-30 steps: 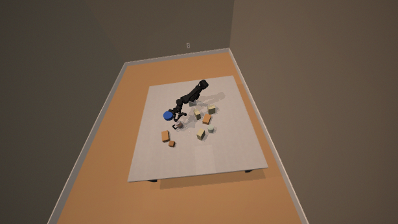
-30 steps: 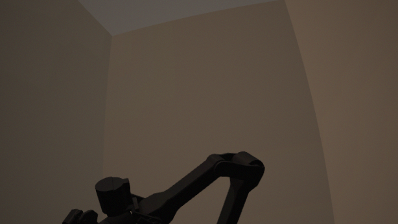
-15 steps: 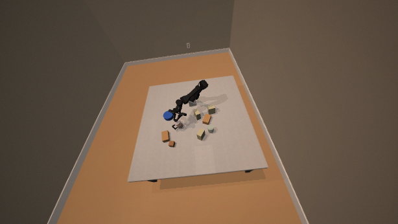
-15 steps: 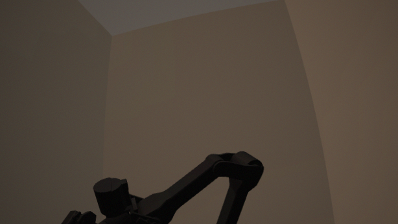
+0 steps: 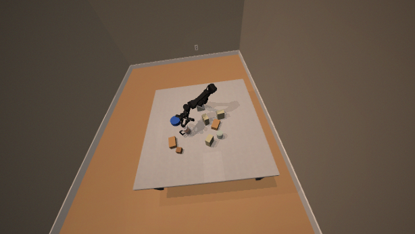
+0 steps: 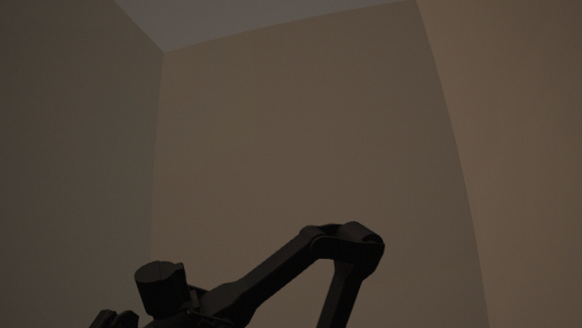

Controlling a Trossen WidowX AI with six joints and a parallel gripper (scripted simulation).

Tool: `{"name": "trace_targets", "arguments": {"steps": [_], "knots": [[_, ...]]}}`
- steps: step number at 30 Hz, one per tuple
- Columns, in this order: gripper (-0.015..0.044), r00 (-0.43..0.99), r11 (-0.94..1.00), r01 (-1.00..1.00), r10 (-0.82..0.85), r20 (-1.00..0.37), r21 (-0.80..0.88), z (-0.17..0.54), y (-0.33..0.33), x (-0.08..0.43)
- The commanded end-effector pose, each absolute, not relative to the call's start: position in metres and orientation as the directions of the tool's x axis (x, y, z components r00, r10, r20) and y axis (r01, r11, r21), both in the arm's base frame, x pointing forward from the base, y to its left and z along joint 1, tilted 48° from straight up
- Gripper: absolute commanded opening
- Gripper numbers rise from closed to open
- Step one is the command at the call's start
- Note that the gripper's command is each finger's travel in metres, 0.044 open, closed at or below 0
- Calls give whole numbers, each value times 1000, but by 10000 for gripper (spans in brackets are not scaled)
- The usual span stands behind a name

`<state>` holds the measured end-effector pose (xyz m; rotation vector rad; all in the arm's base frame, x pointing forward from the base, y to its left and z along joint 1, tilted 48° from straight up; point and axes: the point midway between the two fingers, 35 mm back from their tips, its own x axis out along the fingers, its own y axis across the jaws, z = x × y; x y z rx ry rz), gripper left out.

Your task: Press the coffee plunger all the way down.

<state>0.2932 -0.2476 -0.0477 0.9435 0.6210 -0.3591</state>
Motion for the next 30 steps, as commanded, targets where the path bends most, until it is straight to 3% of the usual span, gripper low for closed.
{"name": "trace_targets", "arguments": {"steps": [1, 14, 26, 30], "knots": [[121, 767, 544, 540, -6, -641, 642, -51, -244, 294], [121, 771, 547, 541, -19, -636, 639, -48, -248, 293], [436, 771, 547, 541, -19, -636, 639, -48, -248, 293], [440, 771, 547, 541, -19, -637, 639, -46, -249, 293]]}}
